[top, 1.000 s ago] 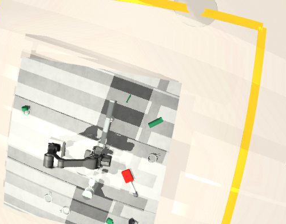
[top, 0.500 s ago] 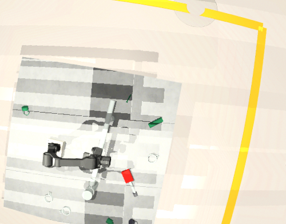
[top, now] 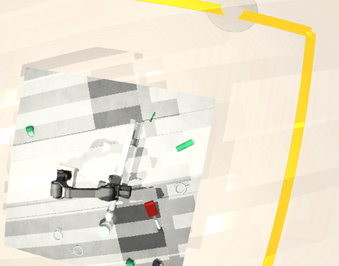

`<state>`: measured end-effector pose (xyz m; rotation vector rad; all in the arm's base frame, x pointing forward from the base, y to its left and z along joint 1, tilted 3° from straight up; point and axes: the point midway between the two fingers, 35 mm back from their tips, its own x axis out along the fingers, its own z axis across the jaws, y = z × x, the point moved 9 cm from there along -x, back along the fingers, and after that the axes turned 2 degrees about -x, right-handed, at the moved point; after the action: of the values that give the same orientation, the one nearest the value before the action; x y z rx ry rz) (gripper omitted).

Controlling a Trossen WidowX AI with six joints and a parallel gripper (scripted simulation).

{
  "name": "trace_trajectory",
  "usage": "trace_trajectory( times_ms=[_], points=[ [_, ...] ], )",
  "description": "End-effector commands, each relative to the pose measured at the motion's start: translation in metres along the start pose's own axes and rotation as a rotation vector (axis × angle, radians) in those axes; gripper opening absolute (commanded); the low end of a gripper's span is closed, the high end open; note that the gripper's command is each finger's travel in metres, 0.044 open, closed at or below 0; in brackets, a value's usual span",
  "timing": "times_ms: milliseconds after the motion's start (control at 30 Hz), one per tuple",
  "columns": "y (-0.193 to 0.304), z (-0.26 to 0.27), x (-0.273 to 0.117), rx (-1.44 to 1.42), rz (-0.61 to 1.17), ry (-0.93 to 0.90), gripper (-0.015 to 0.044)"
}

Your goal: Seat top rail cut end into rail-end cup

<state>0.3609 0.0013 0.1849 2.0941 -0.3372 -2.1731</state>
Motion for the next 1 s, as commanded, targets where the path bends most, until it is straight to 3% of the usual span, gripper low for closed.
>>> trace_trajectory(
  times_ms=[0,967],
  points=[
    [0.000,0.000,0.000,0.000,0.000,0.000,0.0000],
    [0.012,-0.001,-0.006,-0.001,-0.001,-0.001,0.0000]
  ],
)
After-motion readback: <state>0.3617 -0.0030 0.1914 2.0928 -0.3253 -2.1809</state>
